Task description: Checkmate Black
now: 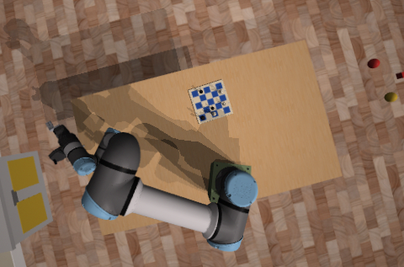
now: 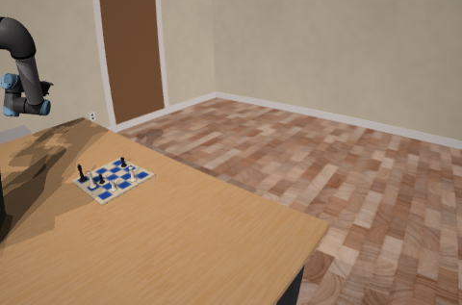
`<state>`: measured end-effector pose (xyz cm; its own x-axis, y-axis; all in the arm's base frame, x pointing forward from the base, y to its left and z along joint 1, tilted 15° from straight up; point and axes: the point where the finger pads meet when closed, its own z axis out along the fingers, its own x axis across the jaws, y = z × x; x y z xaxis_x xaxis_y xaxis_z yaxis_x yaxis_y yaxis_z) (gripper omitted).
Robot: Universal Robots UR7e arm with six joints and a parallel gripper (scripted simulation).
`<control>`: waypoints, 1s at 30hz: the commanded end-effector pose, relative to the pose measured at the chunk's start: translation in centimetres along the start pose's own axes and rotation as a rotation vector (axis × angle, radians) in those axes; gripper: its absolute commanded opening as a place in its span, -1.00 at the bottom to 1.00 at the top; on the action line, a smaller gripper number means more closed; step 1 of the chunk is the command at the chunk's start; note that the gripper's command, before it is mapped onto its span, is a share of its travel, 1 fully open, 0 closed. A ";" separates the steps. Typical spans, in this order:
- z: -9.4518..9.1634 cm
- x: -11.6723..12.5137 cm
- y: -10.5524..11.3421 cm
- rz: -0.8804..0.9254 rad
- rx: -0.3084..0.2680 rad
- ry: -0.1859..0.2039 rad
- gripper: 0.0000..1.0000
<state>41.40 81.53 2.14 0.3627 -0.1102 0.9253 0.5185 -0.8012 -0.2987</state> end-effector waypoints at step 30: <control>4.5 13.5 20.1 -0.477 -0.238 -0.270 1.00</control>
<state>56.87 70.68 6.32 0.3263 0.3173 0.8904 0.4940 -0.8603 0.1256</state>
